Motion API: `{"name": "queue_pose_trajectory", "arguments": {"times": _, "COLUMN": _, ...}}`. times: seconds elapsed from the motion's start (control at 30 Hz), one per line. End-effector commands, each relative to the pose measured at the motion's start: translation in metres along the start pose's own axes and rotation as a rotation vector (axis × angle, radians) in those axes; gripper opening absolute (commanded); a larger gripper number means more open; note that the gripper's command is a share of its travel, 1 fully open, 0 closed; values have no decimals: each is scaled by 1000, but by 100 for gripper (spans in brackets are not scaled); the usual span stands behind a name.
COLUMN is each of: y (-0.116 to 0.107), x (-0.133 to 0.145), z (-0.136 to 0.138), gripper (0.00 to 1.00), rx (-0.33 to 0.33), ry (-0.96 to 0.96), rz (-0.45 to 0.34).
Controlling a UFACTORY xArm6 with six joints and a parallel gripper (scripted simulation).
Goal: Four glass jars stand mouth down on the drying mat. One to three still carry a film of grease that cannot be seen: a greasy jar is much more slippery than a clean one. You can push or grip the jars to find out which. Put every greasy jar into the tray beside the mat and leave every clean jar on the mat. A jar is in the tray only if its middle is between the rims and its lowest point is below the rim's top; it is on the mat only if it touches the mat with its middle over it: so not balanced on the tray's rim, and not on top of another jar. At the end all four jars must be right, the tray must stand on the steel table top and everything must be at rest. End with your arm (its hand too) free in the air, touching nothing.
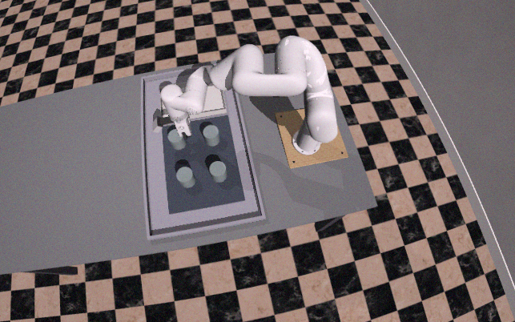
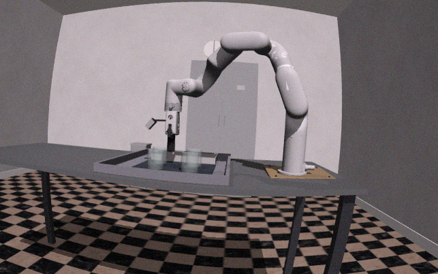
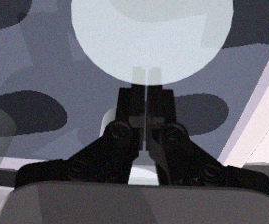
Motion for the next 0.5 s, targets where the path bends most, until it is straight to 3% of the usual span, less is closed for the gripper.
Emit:
{"name": "queue_pose_trajectory", "arguments": {"times": 0.0, "y": -2, "x": -2, "z": 0, "gripper": 0, "rx": 1, "ry": 0, "rz": 5}}
{"name": "queue_pose_trajectory", "arguments": {"times": 0.47, "y": -3, "x": -4, "z": 0, "gripper": 0, "rx": 1, "ry": 0, "rz": 5}}
Point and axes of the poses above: the point where the finger pads meet when closed, its own y axis out along the fingers, its own z axis across the jaws, x = y × z, the point moved 2 cm from there along -y, back along the fingers, and after that the axes turned 1 degree about y, right-handed, at the moved point
